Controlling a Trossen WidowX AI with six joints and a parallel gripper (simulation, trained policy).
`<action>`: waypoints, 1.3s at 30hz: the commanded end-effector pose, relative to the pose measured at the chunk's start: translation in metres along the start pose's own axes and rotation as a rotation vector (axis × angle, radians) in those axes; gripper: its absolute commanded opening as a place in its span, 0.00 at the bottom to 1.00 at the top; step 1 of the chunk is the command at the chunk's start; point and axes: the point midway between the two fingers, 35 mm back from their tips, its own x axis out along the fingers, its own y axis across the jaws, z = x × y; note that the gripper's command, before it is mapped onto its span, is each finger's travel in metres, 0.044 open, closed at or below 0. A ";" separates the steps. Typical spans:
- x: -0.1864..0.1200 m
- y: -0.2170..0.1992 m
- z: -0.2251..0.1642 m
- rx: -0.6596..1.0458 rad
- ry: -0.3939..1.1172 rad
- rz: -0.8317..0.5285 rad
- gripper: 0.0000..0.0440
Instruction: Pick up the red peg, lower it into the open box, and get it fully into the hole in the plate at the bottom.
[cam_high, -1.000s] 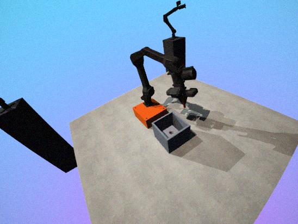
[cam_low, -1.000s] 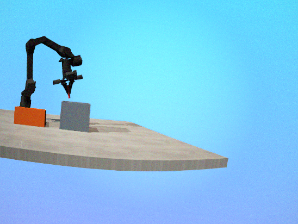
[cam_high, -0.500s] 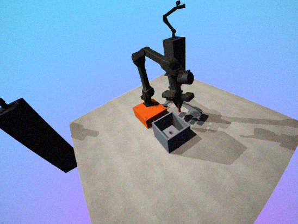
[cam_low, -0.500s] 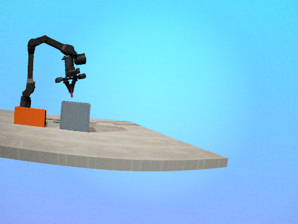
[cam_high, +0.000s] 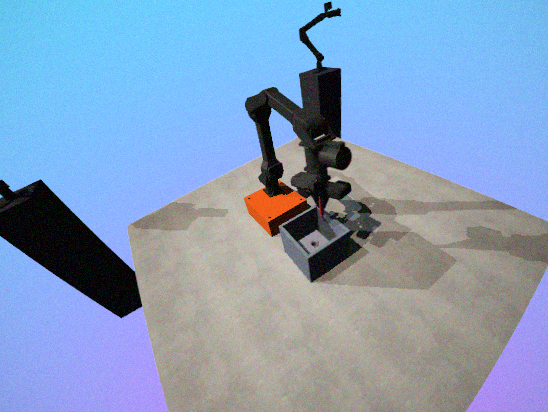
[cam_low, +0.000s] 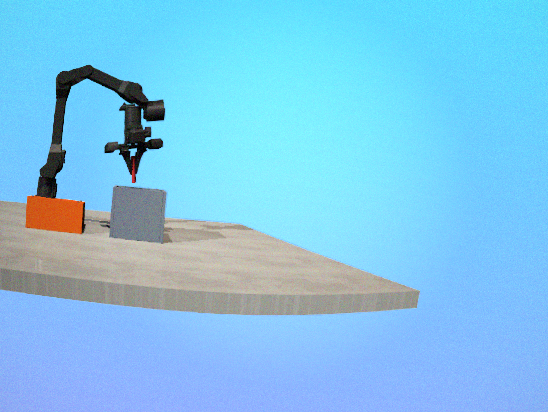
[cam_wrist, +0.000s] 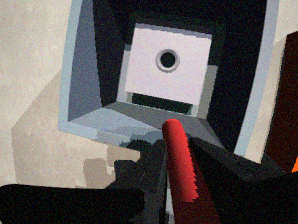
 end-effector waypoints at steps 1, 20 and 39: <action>0.002 0.000 0.006 -0.003 0.001 -0.012 0.00; 0.044 -0.001 0.034 0.006 0.026 -0.080 0.00; 0.090 0.001 0.045 -0.022 0.057 -0.102 0.00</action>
